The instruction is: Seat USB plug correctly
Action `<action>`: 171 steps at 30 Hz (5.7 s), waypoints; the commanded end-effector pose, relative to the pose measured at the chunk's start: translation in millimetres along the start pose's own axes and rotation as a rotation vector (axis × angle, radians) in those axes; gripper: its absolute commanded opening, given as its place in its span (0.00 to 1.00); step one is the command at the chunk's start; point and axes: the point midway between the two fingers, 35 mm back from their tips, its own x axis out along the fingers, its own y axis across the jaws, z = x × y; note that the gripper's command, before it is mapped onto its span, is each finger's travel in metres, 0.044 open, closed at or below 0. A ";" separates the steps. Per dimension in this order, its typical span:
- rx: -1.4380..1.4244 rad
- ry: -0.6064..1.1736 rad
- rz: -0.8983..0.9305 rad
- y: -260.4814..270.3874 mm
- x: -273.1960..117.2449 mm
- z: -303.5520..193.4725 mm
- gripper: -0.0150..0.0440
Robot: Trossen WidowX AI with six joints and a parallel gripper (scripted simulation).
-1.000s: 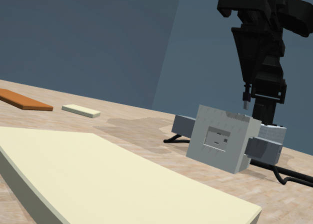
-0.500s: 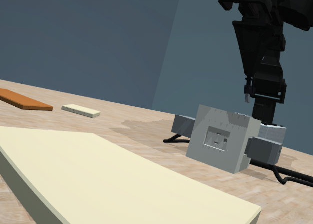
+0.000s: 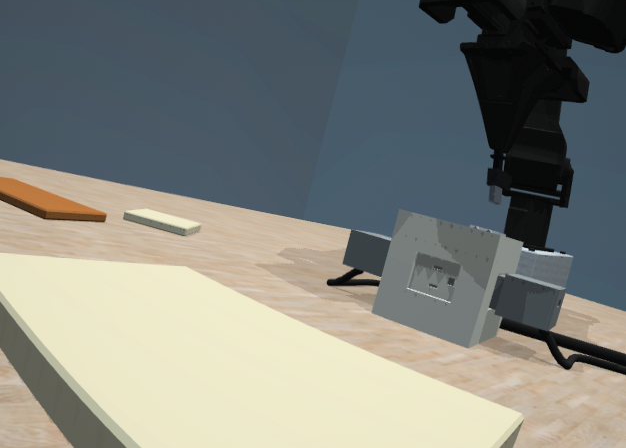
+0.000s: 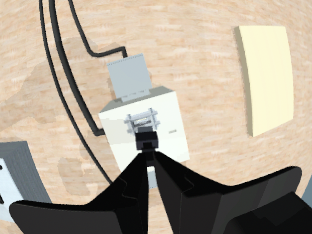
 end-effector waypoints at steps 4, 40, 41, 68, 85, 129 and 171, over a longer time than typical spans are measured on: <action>0.181 0.000 0.000 0.0 0.6 0.0 0.25; 1.122 0.000 0.000 0.0 0.5 0.0 0.25; 1.149 0.000 0.000 0.0 0.5 0.0 0.25; 1.856 0.000 0.000 0.0 0.5 0.0 0.25; 2.301 0.001 0.000 0.0 0.5 0.0 0.25; 2.938 0.001 0.006 0.1 0.8 0.3 0.25; 2.940 0.007 0.052 0.6 5.8 2.5 0.25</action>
